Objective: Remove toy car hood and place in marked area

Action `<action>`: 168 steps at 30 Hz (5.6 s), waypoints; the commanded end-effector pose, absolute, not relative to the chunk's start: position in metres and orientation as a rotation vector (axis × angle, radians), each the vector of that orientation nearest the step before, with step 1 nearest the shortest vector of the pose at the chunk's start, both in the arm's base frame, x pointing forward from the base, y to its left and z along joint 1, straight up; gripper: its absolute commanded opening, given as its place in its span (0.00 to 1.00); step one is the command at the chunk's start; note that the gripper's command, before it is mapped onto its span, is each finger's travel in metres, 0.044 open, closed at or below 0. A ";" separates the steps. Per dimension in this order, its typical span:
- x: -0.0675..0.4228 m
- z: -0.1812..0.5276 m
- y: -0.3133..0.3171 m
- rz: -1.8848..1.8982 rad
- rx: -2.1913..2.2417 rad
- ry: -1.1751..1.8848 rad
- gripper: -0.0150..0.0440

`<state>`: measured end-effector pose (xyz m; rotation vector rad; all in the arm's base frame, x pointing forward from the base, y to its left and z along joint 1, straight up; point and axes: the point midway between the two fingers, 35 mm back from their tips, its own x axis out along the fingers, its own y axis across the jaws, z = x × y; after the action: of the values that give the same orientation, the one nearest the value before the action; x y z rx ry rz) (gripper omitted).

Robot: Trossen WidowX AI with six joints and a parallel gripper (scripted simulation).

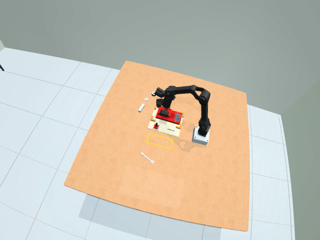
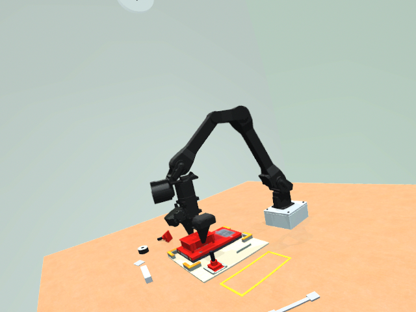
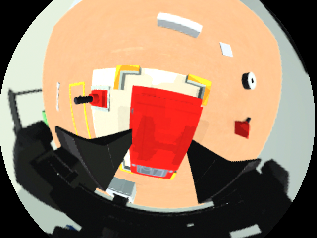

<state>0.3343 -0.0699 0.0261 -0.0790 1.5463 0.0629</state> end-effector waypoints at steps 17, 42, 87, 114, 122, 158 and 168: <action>0.334 0.040 -0.070 0.063 -0.079 1.547 0.25; 0.338 0.081 -0.040 0.064 -0.077 1.542 0.25; 0.285 0.089 0.166 0.078 -0.064 1.549 0.25; 0.288 0.066 0.168 0.078 -0.064 1.549 0.25; 0.288 0.059 0.168 0.078 -0.064 1.549 0.25; 0.288 0.026 0.168 0.078 -0.064 1.549 0.25; 0.287 0.017 0.168 0.078 -0.064 1.549 0.25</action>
<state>0.2884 0.1677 0.0214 -0.0674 1.5451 0.0801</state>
